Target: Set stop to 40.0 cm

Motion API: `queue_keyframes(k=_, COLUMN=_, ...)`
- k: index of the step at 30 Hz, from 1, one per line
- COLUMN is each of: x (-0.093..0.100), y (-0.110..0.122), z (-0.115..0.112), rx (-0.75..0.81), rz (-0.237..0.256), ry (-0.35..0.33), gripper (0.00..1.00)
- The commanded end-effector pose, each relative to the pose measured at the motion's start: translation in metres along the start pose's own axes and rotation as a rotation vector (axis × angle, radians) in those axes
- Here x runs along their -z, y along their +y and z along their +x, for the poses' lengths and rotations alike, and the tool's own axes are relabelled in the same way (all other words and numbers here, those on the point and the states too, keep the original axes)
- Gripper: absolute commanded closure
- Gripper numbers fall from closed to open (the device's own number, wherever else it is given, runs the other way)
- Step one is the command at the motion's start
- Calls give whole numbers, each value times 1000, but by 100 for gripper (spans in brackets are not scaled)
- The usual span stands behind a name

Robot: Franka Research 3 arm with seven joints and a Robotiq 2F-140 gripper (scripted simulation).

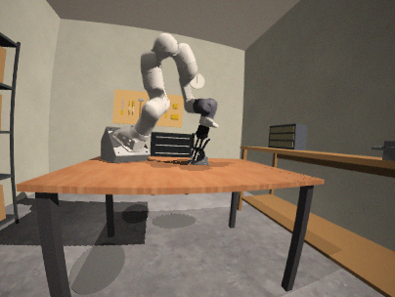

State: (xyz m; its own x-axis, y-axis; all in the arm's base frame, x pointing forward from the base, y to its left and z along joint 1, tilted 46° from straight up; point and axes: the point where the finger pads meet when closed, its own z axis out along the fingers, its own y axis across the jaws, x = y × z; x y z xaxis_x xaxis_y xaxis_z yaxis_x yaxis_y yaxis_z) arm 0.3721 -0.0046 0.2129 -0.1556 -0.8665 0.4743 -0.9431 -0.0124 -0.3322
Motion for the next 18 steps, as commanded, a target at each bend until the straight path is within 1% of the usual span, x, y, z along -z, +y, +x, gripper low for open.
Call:
queue_keyframes(k=1, x=-6, y=-3, z=0, rx=-2, rz=-2, ry=3, gripper=96)
queue_keyframes(k=9, x=-10, y=-18, z=0, rx=-2, rz=-2, ry=3, gripper=96)
queue_keyframes(k=11, x=-10, y=-18, z=0, rx=-2, rz=-2, ry=3, gripper=96)
queue_keyframes(k=18, x=-6, y=-33, z=0, rx=-2, rz=-2, ry=3, gripper=96)
